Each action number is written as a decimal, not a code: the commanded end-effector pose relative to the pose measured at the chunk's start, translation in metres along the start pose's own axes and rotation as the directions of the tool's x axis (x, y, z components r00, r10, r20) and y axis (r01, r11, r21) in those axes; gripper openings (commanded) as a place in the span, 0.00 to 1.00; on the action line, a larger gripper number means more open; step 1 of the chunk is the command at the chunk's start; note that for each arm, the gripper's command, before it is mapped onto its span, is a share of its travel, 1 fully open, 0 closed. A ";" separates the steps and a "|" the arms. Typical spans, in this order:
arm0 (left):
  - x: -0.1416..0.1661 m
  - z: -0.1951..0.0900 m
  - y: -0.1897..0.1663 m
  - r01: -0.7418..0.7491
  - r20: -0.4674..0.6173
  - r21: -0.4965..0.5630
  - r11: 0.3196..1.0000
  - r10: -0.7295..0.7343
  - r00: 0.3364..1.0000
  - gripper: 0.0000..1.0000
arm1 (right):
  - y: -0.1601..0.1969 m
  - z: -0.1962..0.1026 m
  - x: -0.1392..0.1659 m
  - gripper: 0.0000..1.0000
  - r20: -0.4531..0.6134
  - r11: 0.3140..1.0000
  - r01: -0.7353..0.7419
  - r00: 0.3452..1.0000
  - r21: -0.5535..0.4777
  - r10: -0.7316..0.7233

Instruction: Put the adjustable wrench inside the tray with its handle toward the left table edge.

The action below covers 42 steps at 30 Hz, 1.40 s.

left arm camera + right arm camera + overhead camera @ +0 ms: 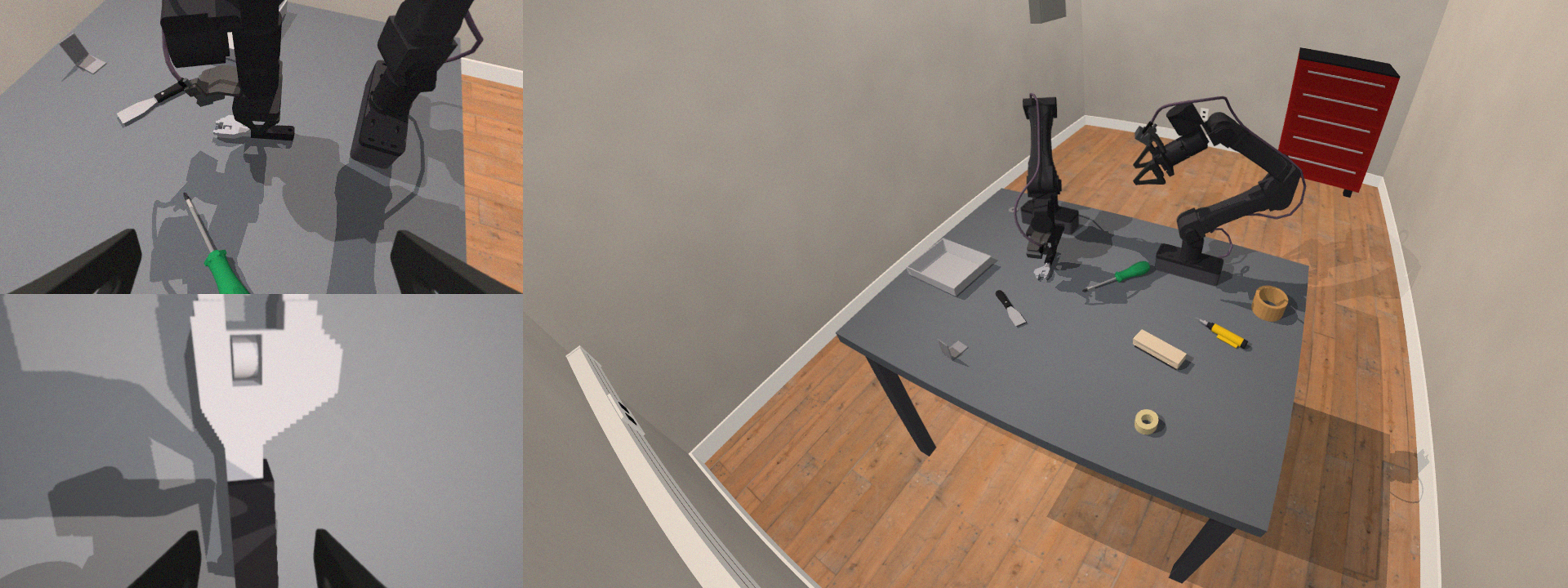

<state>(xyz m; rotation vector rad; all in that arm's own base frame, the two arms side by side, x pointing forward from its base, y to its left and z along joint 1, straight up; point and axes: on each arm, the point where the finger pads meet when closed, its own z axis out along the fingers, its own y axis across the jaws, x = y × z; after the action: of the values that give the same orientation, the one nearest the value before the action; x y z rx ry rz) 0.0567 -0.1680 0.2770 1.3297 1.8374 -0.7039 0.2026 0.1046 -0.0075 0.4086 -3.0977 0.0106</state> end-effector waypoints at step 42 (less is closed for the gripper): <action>0.003 -0.002 0.003 0.013 -0.001 -0.023 1.000 -0.013 1.000 1.00 | 0.005 0.001 -0.017 0.12 0.032 1.000 0.006 0.999 -0.007 -0.006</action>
<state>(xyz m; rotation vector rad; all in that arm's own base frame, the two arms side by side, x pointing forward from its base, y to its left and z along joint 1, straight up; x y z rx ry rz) 0.0587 -0.1650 0.2735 1.3144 1.8629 -0.6805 0.2083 0.1092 -0.0319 0.4064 -3.0969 0.0073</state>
